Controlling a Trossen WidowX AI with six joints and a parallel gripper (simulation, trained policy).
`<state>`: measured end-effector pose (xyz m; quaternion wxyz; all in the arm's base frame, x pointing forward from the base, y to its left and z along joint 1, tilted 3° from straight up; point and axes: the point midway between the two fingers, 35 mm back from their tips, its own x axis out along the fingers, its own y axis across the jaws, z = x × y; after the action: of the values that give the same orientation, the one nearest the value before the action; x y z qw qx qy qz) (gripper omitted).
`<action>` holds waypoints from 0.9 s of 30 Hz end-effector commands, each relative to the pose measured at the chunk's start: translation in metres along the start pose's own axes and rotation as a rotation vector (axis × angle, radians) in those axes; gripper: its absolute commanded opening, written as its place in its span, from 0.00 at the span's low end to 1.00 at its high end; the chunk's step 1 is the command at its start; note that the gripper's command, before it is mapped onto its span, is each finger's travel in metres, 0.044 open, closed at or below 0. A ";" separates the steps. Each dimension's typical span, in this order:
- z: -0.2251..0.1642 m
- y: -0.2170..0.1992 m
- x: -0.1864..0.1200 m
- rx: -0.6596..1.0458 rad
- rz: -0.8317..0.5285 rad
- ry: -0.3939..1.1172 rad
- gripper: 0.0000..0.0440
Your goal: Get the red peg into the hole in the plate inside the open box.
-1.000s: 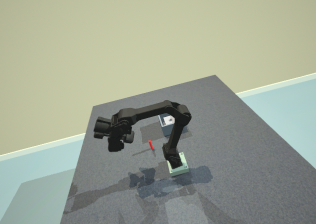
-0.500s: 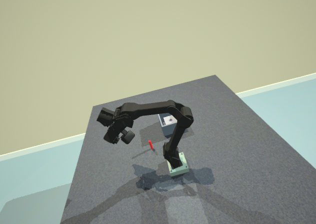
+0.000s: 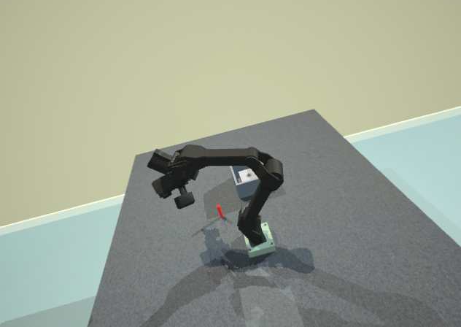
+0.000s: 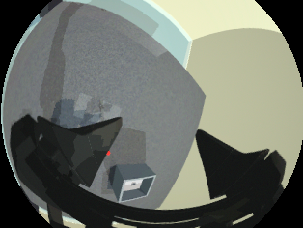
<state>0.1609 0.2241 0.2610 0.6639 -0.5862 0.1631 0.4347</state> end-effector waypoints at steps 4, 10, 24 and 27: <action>-0.017 0.001 0.006 0.252 0.036 0.043 1.00; -0.032 0.005 0.013 0.456 0.060 0.092 1.00; -0.070 0.020 0.028 0.922 0.097 0.252 1.00; -0.078 0.025 0.031 1.020 0.098 0.292 1.00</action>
<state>0.1828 0.1703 0.2123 0.8104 -0.2748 0.4385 0.2748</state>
